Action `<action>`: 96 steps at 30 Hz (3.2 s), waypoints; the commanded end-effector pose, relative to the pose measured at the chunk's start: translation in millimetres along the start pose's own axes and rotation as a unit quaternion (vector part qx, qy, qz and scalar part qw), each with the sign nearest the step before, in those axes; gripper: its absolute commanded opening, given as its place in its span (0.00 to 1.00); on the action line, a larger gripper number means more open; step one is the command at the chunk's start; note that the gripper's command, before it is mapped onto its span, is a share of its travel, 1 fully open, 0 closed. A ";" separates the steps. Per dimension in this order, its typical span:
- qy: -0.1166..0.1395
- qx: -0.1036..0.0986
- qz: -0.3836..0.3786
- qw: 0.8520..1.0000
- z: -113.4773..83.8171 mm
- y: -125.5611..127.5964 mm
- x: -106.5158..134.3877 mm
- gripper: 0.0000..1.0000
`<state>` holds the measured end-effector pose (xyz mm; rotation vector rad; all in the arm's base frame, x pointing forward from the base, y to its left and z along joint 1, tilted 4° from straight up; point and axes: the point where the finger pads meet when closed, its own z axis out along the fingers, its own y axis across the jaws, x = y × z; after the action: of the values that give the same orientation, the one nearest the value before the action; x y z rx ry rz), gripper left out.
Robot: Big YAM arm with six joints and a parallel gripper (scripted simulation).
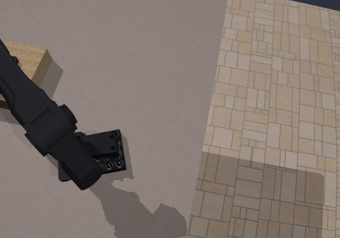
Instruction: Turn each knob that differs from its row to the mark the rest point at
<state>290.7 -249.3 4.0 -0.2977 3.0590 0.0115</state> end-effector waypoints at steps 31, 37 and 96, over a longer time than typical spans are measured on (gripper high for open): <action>-0.025 0.030 -0.005 0.999 -21.8 -25.3 -18.2 0.19; -0.022 0.025 -0.005 0.999 -18.3 -25.0 -17.2 0.19; -0.015 0.016 -0.004 1.000 1.2 -17.5 -12.7 0.19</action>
<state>292.5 -250.9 -1.6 -0.2980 3.0575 0.0090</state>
